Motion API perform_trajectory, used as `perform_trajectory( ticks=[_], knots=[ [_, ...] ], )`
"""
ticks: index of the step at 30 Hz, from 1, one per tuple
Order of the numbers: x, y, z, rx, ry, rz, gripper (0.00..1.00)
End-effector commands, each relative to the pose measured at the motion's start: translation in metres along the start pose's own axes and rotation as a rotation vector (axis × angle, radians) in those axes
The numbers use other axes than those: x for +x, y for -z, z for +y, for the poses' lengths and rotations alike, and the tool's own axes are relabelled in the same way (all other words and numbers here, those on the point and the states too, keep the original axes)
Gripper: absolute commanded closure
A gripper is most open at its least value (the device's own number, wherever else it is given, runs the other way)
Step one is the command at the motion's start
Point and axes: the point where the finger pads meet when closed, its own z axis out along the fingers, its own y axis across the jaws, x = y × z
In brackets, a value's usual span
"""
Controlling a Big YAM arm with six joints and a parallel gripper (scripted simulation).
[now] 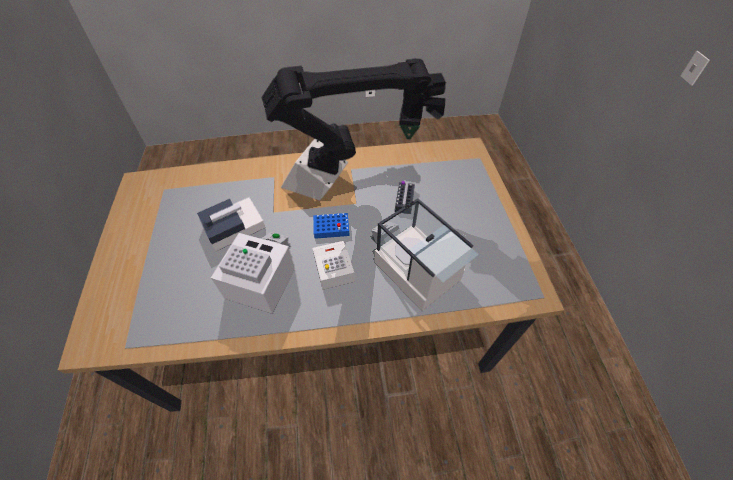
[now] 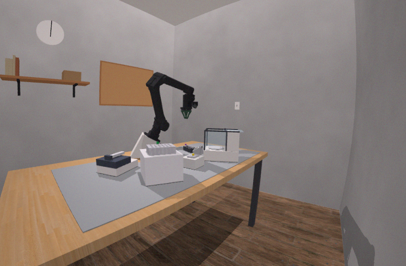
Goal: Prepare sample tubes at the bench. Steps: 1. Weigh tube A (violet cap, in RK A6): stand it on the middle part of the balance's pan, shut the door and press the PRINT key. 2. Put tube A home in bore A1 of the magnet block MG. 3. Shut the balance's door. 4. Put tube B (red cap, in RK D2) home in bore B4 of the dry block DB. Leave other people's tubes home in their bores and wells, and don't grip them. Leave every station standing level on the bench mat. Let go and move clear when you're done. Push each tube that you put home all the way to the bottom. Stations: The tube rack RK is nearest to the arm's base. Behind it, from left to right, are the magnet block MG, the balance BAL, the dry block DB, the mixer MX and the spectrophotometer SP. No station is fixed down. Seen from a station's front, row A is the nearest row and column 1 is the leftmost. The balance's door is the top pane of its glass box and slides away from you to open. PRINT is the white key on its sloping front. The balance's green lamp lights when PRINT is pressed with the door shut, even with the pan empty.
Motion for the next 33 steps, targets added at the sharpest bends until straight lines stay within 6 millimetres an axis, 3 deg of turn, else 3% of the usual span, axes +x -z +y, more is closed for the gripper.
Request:
perform_trajectory(
  ticks=[1,30,32,33],
  knots=[
    [0.0,0.006,-0.001,-0.001,-0.005,-0.001,0.7],
    [0.0,0.006,-0.001,-0.001,-0.005,-0.001,0.7],
    [-0.024,0.024,-0.019,-0.026,-0.091,-0.07,0.7],
    [-0.026,0.025,-0.026,-0.025,-0.122,-0.074,0.7]
  ],
)
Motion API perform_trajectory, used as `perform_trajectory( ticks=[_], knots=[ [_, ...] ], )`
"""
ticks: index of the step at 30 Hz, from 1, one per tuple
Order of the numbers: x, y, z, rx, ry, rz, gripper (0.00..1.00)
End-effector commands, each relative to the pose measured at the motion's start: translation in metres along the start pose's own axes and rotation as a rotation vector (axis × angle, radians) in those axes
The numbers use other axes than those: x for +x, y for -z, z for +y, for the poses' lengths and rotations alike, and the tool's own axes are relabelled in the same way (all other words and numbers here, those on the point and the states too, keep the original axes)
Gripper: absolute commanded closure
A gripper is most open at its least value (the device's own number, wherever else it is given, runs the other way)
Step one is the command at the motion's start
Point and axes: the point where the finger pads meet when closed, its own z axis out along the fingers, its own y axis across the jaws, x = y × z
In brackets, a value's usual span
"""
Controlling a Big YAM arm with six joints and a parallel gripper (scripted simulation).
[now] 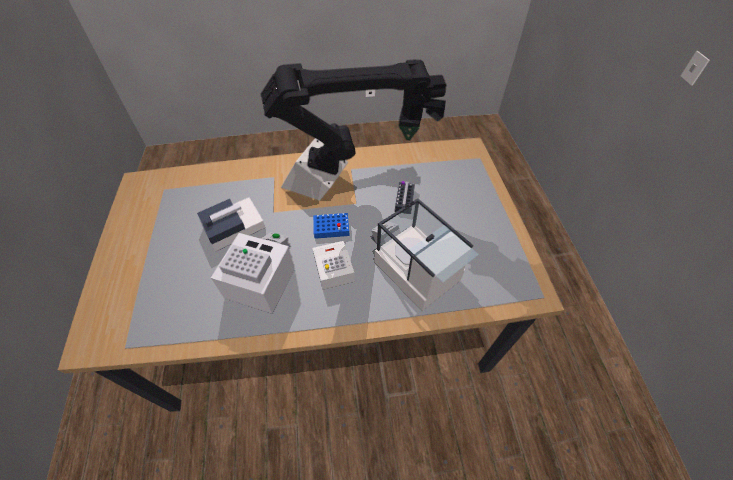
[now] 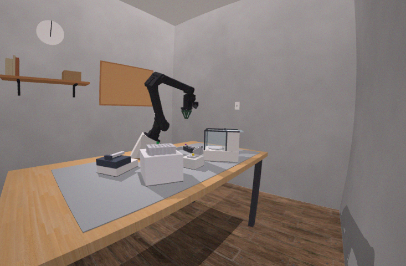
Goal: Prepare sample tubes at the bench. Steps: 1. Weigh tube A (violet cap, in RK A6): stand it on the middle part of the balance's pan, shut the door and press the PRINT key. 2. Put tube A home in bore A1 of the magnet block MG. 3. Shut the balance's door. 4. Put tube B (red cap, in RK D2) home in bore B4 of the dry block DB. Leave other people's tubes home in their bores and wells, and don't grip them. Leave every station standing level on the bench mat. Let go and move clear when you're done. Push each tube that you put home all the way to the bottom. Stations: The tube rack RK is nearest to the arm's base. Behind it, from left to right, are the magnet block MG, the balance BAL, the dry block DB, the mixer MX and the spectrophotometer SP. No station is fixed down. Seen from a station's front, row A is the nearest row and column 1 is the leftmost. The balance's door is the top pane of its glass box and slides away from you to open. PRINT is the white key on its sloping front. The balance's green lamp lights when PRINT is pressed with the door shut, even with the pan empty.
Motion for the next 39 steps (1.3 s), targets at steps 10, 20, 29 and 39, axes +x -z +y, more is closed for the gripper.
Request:
perform_trajectory(
  ticks=[10,20,29,39],
  knots=[
    [-0.045,0.022,-0.069,-0.002,-0.326,-0.074,0.7],
    [-0.064,0.022,-0.137,0.011,-0.646,-0.077,0.7],
    [-0.073,0.022,-0.171,0.012,-0.897,-0.078,0.7],
    [-0.086,0.022,-0.221,0.012,-1.193,-0.078,0.7]
  ],
)
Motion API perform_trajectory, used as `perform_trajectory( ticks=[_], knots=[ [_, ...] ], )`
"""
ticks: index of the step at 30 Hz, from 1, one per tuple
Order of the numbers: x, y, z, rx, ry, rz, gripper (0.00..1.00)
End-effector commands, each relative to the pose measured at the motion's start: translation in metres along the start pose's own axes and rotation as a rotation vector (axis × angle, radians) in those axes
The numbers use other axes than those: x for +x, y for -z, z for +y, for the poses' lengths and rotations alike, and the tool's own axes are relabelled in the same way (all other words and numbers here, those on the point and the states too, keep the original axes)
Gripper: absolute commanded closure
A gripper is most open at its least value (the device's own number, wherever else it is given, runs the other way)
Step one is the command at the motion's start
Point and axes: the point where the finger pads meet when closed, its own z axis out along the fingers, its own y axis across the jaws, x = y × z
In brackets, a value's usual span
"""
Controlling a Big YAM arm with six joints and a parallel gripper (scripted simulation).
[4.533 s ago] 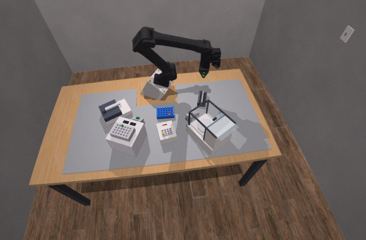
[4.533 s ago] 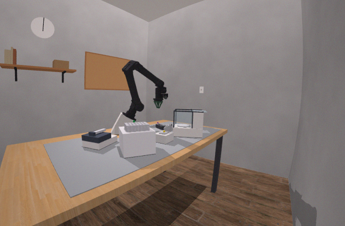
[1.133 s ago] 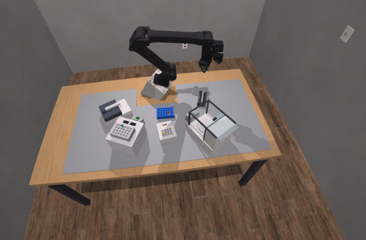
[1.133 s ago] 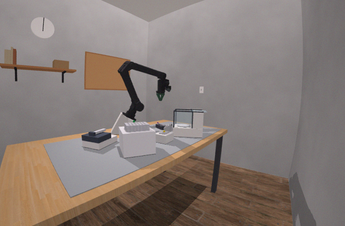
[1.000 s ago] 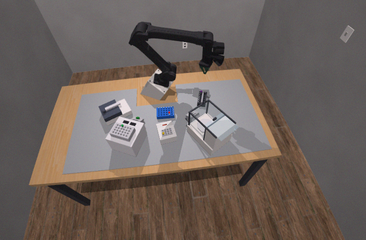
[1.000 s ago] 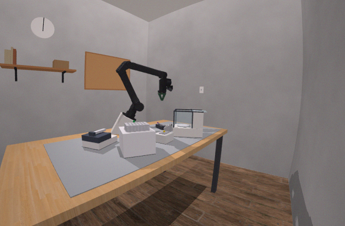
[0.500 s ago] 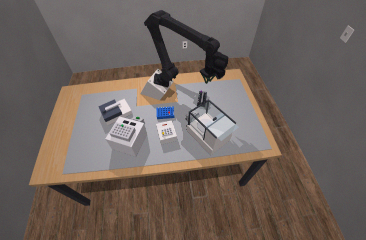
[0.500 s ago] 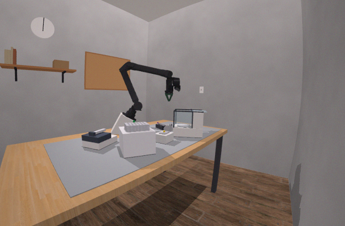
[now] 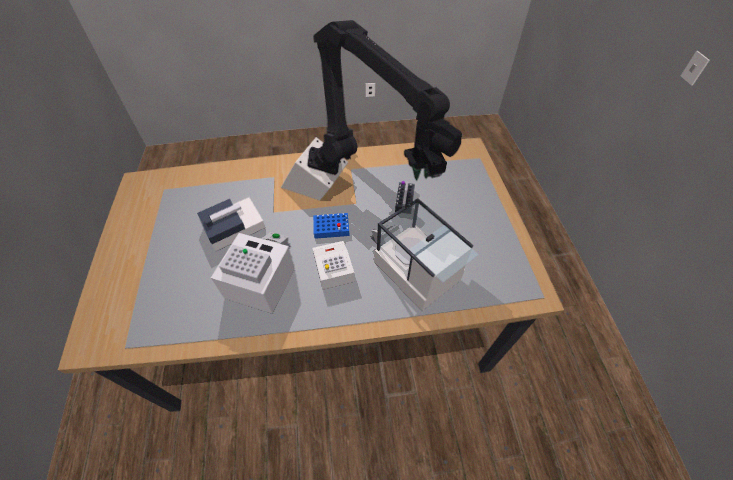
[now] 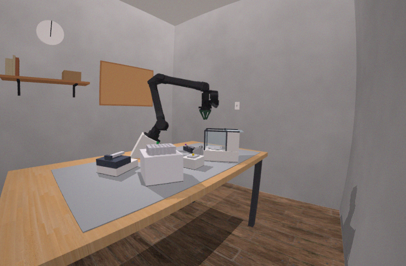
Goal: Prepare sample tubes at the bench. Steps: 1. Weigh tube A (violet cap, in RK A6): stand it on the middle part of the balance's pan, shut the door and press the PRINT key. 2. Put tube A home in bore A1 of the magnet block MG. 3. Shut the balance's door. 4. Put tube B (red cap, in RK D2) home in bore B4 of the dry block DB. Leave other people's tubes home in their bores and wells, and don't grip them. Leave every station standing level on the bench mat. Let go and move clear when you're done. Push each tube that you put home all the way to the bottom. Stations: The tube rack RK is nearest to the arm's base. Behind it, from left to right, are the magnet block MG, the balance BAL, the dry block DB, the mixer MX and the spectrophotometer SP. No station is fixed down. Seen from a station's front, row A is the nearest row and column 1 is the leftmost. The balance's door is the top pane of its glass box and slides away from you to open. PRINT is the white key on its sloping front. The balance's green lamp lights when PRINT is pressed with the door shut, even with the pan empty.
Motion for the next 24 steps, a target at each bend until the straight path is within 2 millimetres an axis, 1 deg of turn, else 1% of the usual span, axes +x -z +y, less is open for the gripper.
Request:
perform_trajectory(
  ticks=[1,4,6,7,8,9,11,13,16,18,21,23,24],
  knots=[
    [-0.03,0.015,0.011,-0.018,-0.088,-0.054,0.7],
    [-0.056,0.015,0.005,-0.017,-0.187,-0.054,0.7],
    [-0.056,0.015,0.005,-0.013,-0.254,-0.055,0.7],
    [-0.054,0.014,0.007,-0.016,-0.278,-0.05,0.7],
    [-0.046,0.005,0.006,-0.008,-0.307,-0.026,0.7],
    [-0.063,0.015,0.003,-0.016,-0.355,-0.048,0.7],
    [-0.078,0.014,-0.001,-0.012,-0.423,-0.043,0.7],
    [-0.078,0.014,-0.002,-0.006,-0.491,-0.045,0.7],
    [-0.1,0.014,-0.007,-0.005,-0.593,-0.034,0.7],
    [-0.1,0.014,-0.007,-0.005,-0.593,-0.034,0.7],
    [-0.125,0.013,-0.012,-0.005,-0.693,-0.034,0.7],
    [-0.125,0.014,-0.013,-0.001,-0.76,-0.037,0.7],
    [-0.133,0.013,-0.013,-0.005,-0.793,-0.034,0.7]
  ],
)
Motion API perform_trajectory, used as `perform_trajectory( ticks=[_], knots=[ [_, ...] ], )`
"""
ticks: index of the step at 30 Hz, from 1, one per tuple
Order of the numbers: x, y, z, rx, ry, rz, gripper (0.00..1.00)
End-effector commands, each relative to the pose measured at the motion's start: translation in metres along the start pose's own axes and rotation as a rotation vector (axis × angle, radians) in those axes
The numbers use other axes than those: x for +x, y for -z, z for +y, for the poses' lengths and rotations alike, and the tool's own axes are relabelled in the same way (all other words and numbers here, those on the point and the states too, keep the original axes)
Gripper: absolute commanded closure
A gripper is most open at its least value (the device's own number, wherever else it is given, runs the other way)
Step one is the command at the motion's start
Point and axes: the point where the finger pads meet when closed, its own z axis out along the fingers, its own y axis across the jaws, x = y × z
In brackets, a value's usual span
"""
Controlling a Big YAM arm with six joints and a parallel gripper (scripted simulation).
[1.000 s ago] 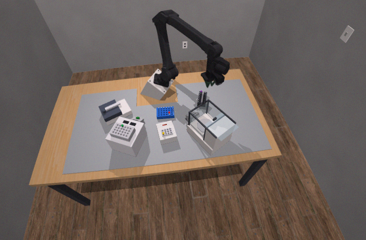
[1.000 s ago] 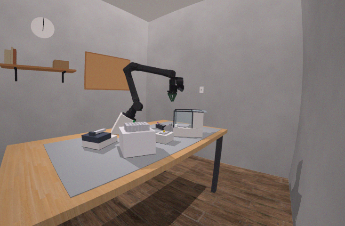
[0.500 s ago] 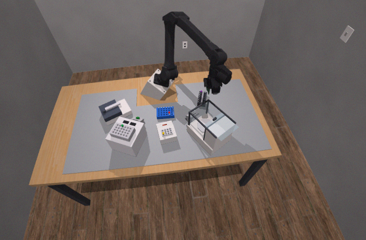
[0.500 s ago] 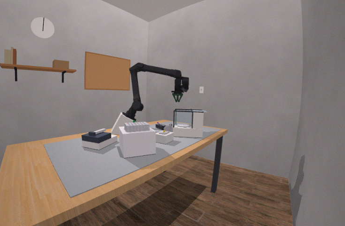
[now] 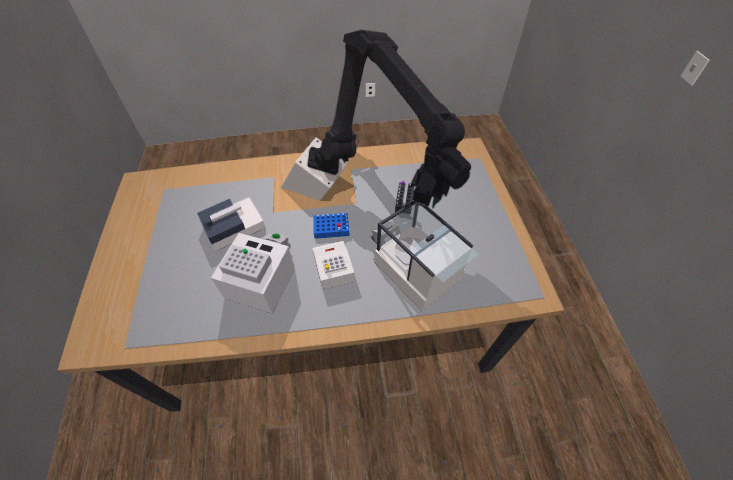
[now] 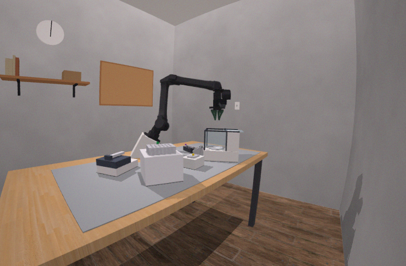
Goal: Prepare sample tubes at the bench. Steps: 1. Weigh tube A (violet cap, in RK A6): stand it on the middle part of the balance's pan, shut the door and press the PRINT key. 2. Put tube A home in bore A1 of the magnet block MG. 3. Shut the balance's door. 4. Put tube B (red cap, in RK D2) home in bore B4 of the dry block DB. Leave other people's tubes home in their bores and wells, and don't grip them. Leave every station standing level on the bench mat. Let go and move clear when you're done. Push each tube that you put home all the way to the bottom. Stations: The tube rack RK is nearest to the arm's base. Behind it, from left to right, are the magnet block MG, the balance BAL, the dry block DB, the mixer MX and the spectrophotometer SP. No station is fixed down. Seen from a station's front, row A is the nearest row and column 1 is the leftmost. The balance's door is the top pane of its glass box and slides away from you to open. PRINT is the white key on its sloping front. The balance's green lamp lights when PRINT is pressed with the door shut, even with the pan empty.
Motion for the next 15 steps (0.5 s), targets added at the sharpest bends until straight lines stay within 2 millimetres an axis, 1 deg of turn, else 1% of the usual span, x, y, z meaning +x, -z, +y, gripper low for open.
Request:
perform_trajectory(
  ticks=[1,2,4,7,8,9,11,13,15],
  knots=[
    [-0.022,0.014,0.02,-0.012,-0.162,-0.015,0.7],
    [-0.03,0.014,0.024,-0.012,-0.196,-0.015,0.7],
    [-0.03,0.014,0.024,-0.009,-0.262,-0.02,0.7],
    [-0.052,0.013,0.035,-0.011,-0.362,-0.015,0.7],
    [-0.053,0.013,0.035,-0.009,-0.39,-0.019,0.7],
    [-0.06,0.013,0.039,-0.01,-0.423,-0.016,0.7],
    [-0.06,0.013,0.039,-0.01,-0.423,-0.016,0.7],
    [-0.075,0.012,0.047,-0.01,-0.49,-0.014,0.7],
    [-0.073,0.011,0.049,-0.008,-0.5,-0.013,0.7]
  ],
)
